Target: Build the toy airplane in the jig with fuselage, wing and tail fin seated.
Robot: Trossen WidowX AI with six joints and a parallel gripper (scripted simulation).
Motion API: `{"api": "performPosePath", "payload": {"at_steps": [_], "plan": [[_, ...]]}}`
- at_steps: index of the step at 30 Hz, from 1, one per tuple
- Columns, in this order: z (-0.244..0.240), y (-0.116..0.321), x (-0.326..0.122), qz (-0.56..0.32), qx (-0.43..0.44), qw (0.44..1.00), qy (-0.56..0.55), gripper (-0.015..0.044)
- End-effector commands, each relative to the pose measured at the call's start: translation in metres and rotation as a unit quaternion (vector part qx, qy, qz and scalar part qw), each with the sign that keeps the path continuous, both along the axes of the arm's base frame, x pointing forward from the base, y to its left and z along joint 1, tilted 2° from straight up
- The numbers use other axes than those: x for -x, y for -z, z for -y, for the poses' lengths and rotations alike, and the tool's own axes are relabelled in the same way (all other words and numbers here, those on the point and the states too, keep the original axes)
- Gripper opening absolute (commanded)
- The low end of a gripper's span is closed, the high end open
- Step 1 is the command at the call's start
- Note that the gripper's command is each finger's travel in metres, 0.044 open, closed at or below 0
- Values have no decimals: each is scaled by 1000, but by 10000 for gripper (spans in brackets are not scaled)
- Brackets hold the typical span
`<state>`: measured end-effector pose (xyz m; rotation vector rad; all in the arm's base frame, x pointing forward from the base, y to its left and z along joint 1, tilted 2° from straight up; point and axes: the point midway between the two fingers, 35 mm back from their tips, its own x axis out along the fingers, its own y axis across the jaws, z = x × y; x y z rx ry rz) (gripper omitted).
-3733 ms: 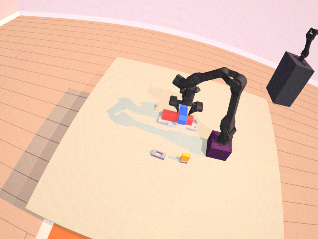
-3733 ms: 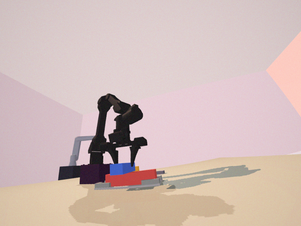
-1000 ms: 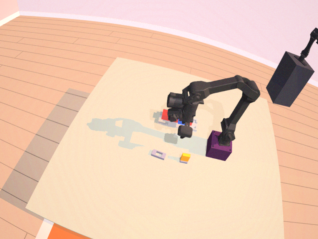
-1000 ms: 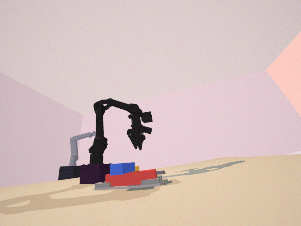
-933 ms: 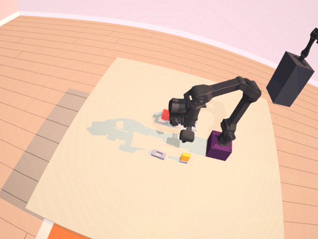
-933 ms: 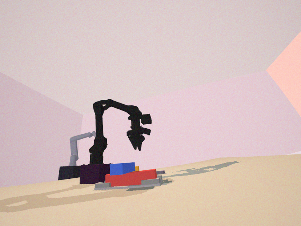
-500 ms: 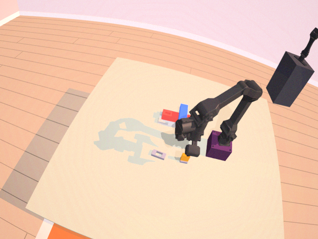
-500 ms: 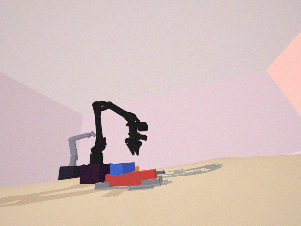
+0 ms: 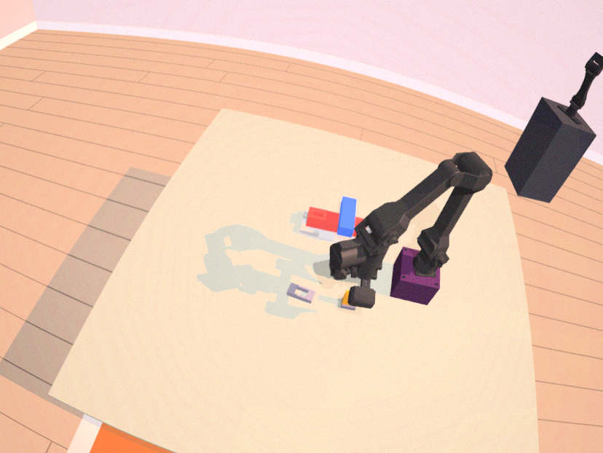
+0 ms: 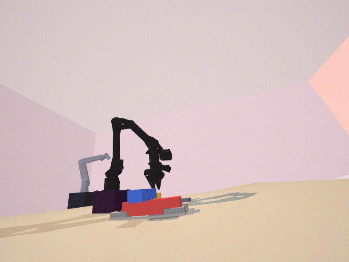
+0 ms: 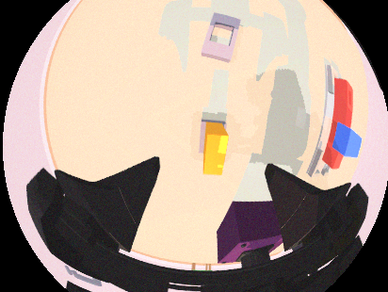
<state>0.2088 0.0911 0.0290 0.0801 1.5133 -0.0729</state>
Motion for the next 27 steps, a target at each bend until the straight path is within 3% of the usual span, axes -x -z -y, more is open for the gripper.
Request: {"api": "performPosePath", "payload": {"at_steps": [1, 27], "plan": [[0, 6, -1, 1, 1, 1000, 3, 440], [1, 48, -3, 1, 1, 1000, 3, 440]]}}
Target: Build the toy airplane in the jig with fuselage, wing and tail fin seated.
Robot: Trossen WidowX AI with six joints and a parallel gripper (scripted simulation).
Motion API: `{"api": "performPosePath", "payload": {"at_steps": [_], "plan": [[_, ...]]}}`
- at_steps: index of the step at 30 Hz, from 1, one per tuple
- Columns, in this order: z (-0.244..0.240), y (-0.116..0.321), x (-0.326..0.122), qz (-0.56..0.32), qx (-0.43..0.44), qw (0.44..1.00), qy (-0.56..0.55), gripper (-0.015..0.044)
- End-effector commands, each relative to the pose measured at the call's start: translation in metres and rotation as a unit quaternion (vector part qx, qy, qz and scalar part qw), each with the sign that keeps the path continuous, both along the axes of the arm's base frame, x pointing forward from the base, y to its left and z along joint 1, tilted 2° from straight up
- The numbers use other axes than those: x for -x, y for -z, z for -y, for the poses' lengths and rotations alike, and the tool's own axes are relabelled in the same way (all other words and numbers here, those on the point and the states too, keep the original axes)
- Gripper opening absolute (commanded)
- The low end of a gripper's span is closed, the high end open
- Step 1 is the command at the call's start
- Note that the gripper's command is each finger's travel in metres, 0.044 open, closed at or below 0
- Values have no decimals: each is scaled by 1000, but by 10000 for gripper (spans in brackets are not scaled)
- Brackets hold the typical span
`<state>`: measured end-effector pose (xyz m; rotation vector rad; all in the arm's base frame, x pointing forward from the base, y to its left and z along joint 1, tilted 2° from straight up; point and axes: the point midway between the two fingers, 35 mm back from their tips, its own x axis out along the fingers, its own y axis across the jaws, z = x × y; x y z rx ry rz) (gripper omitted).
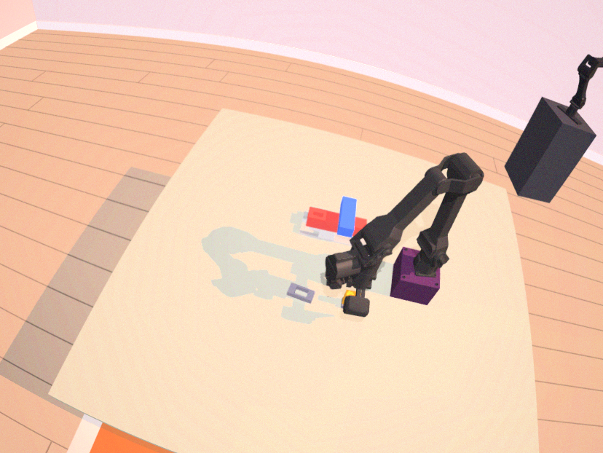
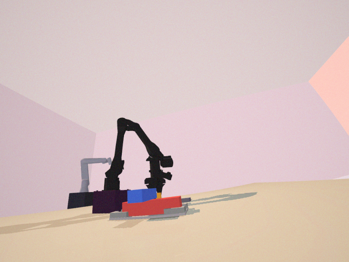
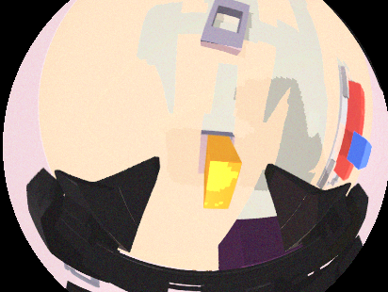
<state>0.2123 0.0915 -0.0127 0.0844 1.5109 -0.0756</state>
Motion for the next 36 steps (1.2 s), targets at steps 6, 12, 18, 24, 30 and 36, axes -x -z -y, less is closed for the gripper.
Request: {"api": "performPosePath", "payload": {"at_steps": [6, 12, 18, 24, 30, 36], "plan": [[1, 13, 1, -1, 2, 1000, 1, 440], [1, 13, 1, -1, 2, 1000, 1, 282], [1, 13, 1, -1, 2, 1000, 1, 125], [1, 13, 1, -1, 2, 1000, 1, 26], [1, 11, 1, -1, 2, 1000, 1, 0], [2, 0, 2, -8, 8, 1000, 0, 0]]}}
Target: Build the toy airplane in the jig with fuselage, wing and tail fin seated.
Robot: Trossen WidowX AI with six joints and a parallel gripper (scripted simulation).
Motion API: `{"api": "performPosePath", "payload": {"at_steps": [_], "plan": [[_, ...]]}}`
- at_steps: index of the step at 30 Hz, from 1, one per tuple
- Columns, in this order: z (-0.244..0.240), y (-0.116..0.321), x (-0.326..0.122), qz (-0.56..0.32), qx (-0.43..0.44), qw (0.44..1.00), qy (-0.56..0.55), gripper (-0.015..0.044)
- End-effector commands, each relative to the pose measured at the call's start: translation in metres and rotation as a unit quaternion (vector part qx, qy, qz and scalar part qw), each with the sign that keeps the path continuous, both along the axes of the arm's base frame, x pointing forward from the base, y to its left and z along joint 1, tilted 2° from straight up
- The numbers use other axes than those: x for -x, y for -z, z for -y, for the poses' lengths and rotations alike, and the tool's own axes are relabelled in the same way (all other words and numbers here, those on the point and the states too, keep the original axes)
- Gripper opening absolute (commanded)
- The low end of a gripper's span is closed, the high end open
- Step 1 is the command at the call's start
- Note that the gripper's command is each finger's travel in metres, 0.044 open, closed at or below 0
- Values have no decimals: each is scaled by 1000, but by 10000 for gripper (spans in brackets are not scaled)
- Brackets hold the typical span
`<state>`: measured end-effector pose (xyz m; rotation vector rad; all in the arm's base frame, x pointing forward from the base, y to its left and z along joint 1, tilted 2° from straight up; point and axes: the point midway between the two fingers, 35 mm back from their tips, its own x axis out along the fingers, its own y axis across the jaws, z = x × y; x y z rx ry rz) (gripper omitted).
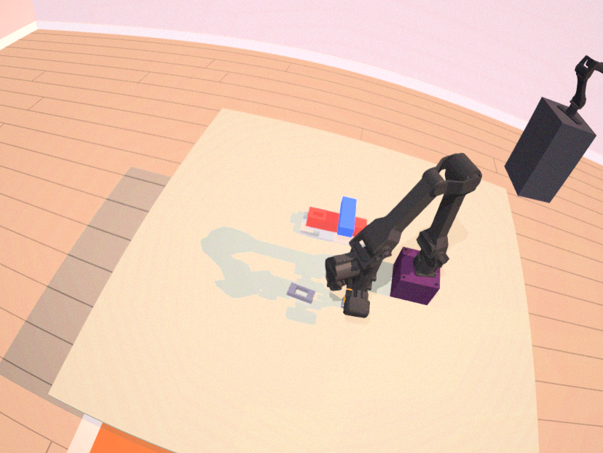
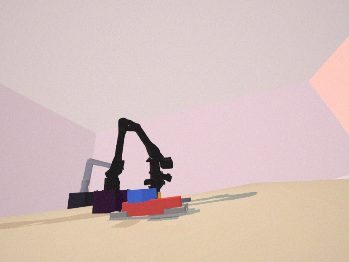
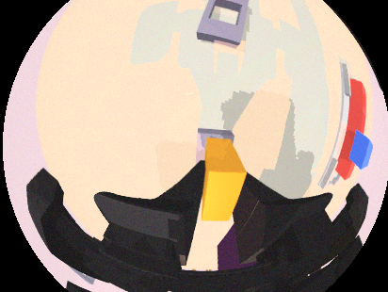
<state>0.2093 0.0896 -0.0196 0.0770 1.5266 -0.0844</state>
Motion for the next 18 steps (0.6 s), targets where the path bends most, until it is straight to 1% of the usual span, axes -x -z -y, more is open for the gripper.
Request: {"api": "performPosePath", "payload": {"at_steps": [1, 18], "plan": [[0, -9, -1, -1, 4, 1000, 0, 0], [-4, -59, -6, 2, 1, 1000, 0, 0]]}}
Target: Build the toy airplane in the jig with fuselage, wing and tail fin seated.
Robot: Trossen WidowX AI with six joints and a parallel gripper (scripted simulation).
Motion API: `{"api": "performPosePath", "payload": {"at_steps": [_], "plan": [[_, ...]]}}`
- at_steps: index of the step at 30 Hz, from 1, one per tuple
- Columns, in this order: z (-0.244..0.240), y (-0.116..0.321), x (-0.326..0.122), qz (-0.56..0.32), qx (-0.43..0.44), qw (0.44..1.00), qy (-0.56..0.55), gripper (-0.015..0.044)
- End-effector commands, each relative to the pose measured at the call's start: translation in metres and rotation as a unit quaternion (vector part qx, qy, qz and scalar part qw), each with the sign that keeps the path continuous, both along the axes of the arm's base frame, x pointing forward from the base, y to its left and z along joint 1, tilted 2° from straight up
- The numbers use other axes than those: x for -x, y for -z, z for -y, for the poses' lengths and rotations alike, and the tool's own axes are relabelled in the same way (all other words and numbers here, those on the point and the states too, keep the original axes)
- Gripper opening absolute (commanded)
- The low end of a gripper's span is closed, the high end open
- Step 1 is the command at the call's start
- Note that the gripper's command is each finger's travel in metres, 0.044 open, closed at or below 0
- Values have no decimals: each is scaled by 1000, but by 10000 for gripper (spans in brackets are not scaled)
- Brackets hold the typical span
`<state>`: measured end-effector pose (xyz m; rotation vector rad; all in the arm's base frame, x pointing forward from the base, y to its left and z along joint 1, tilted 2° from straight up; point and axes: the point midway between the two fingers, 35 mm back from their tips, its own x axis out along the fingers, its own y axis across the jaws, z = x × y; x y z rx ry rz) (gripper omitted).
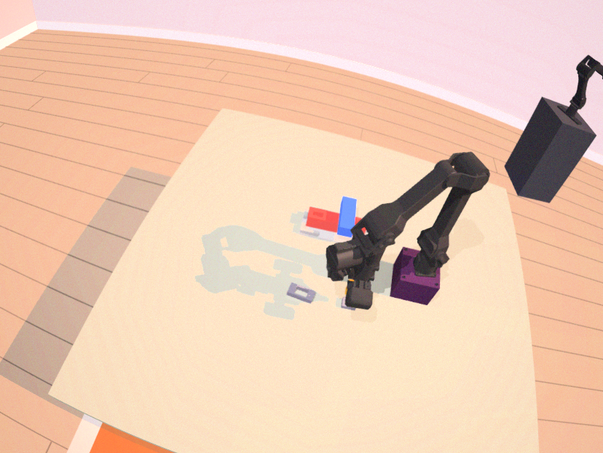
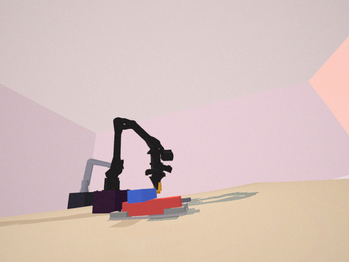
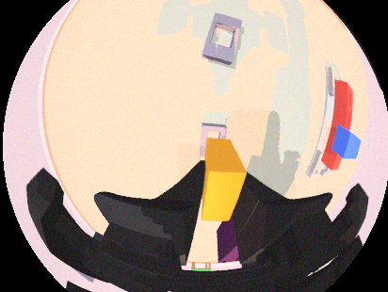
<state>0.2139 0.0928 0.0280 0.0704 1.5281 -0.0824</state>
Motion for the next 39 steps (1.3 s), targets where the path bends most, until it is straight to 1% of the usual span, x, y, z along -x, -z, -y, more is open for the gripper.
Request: {"api": "performPosePath", "payload": {"at_steps": [1, 21, 26, 39], "plan": [[0, -15, -1, 4, 0, 1000, 3, 0], [2, -77, 9, 9, -5, 1000, 3, 0], [3, -79, 8, 9, -5, 1000, 3, 0], [21, -78, -13, 7, -4, 1000, 2, 0]]}}
